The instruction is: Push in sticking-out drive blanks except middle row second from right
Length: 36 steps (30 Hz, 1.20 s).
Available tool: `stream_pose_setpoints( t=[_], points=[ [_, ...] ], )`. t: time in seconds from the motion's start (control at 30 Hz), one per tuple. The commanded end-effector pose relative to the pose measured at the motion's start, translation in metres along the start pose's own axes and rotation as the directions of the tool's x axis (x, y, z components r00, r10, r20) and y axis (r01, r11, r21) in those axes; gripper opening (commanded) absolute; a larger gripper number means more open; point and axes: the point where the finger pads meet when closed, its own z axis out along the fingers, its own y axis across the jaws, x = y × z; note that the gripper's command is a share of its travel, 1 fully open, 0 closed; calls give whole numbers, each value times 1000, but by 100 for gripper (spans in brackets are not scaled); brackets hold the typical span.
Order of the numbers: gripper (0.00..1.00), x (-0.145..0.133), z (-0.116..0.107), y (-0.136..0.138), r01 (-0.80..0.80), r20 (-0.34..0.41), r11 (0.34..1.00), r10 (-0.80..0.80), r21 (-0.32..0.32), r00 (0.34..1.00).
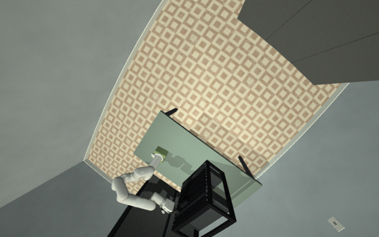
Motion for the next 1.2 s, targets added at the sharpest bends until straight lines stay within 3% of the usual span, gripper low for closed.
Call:
stream_pose_setpoints(
  t=[0.0, 0.27, 0.67, 1.17],
  points=[
    [0, 1, 1, -2, 0, -2, 1000, 0, 5, 1000],
    [0, 1, -13, -2, 0, -2, 1000, 0, 5, 1000],
    [0, 1, -79, -1, 0, -2, 1000, 0, 5, 1000],
    [0, 0, -95, -1, 0, -2, 1000, 0, 5, 1000]
  ],
)
